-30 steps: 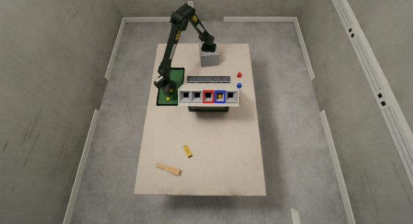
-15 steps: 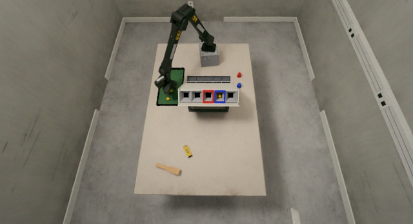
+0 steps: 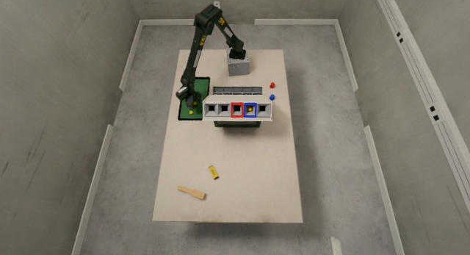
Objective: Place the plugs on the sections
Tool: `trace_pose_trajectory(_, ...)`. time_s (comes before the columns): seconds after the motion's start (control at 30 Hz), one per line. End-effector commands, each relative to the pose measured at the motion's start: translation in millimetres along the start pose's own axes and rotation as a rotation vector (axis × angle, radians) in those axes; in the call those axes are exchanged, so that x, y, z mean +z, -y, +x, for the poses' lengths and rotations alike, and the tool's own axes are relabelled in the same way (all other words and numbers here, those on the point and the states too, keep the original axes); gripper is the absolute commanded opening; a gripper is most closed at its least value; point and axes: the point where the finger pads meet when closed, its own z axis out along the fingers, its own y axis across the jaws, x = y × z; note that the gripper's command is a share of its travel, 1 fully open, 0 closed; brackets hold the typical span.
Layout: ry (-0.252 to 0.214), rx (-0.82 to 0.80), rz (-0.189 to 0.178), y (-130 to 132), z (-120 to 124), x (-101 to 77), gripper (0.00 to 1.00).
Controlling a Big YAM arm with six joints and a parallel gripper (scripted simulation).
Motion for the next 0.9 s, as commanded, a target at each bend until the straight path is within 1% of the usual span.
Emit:
trace_pose_trajectory(0.0,0.008,-0.002,0.008,-0.7,-5.9,-1.5,0.8)
trace_pose_trajectory(0.43,0.008,-0.002,0.008,-0.8,-5.4,-4.5,0.8)
trace_pose_trajectory(0.87,0.008,-0.002,0.008,4.3,-5.0,11.8,0.8)
